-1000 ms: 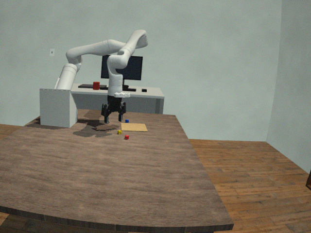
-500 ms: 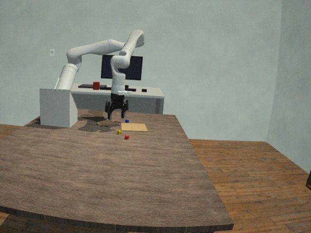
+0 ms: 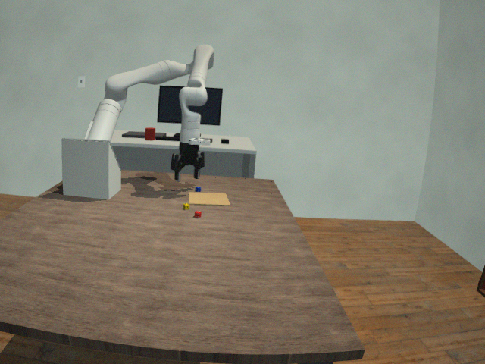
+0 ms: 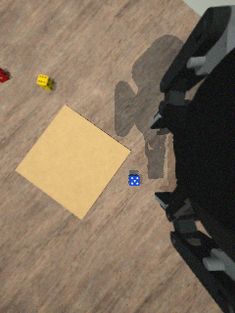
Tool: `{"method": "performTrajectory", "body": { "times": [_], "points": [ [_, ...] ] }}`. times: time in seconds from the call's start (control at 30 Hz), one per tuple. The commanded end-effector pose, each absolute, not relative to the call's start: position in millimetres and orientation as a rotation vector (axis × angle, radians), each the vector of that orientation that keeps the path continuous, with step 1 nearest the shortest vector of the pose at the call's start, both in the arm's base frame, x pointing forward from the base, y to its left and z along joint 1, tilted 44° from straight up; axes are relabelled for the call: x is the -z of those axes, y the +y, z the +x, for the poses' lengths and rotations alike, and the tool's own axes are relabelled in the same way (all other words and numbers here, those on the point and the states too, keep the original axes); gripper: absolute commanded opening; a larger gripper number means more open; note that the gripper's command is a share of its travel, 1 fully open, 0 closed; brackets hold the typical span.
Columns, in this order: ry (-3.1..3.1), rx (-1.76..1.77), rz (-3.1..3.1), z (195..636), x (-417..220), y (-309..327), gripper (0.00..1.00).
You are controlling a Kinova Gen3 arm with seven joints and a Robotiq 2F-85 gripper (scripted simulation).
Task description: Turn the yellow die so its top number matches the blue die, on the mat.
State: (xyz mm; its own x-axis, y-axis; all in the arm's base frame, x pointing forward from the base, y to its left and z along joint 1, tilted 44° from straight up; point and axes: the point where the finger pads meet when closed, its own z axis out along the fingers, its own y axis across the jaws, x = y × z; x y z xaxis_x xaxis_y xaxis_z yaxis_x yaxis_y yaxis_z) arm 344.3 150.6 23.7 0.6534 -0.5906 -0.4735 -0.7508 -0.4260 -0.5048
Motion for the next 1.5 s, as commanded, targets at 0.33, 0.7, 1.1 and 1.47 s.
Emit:
{"method": "performTrajectory", "body": {
  "times": [0.33,0.7,1.1,1.47],
  "points": [
    [1.025,-0.278,-2.162,352.2,-52.9,179.0,1.00],
    [1.025,-0.278,-2.162,352.6,-54.9,181.0,1.00],
    [1.025,-0.278,-2.162,352.6,-54.9,181.0,1.00],
    [1.025,-0.278,-2.162,352.6,-54.9,181.0,1.00]
  ]
}}
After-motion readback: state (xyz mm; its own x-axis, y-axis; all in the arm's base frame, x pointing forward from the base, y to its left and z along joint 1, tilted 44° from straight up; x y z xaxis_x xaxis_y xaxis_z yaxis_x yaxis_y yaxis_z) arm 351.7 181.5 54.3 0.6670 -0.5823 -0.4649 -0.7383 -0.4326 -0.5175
